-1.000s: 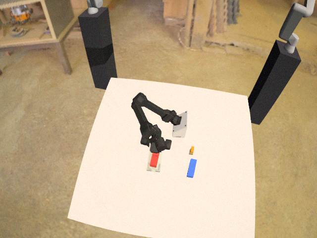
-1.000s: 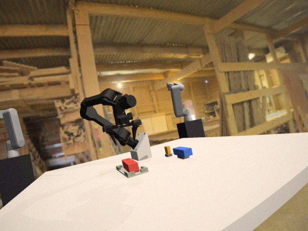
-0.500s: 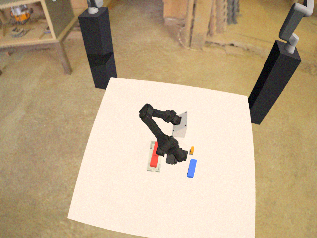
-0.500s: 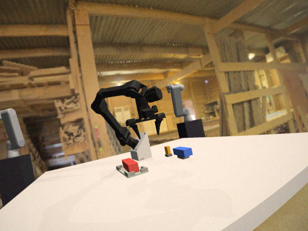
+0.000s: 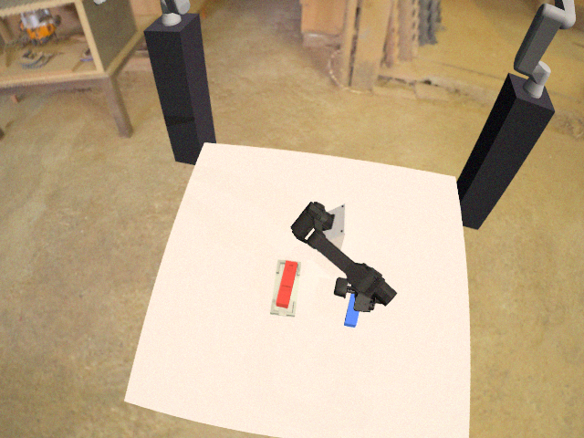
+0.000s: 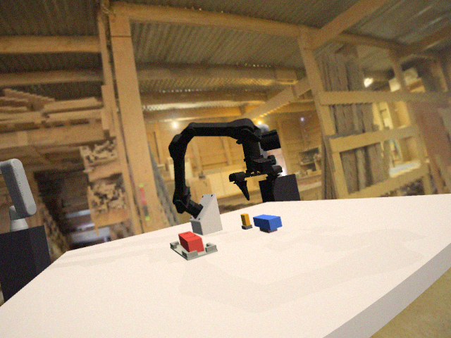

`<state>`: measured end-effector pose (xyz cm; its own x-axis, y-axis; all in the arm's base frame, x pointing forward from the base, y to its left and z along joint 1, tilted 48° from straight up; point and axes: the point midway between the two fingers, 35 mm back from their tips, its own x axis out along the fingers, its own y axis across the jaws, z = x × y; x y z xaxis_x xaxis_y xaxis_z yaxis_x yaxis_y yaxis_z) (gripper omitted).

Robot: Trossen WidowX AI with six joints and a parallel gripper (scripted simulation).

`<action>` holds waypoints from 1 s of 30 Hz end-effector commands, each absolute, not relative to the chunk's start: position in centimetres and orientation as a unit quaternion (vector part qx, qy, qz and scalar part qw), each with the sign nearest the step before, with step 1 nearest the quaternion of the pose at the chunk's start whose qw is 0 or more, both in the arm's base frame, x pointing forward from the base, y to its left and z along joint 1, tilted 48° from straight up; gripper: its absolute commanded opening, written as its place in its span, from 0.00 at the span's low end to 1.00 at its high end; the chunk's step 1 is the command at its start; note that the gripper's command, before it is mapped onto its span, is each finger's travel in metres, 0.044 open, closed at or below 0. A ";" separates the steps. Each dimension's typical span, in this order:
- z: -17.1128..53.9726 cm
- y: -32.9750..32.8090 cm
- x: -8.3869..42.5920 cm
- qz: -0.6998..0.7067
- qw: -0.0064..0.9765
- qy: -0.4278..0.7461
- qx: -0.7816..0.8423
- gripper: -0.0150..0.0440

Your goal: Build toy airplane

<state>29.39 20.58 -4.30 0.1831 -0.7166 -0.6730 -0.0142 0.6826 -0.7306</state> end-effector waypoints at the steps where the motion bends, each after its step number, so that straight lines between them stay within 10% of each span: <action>1: -4.1 21.1 29.7 -0.249 0.711 0.585 -0.299 1.00; 30: -9.7 15.3 31.4 -0.250 0.711 0.585 -0.300 1.00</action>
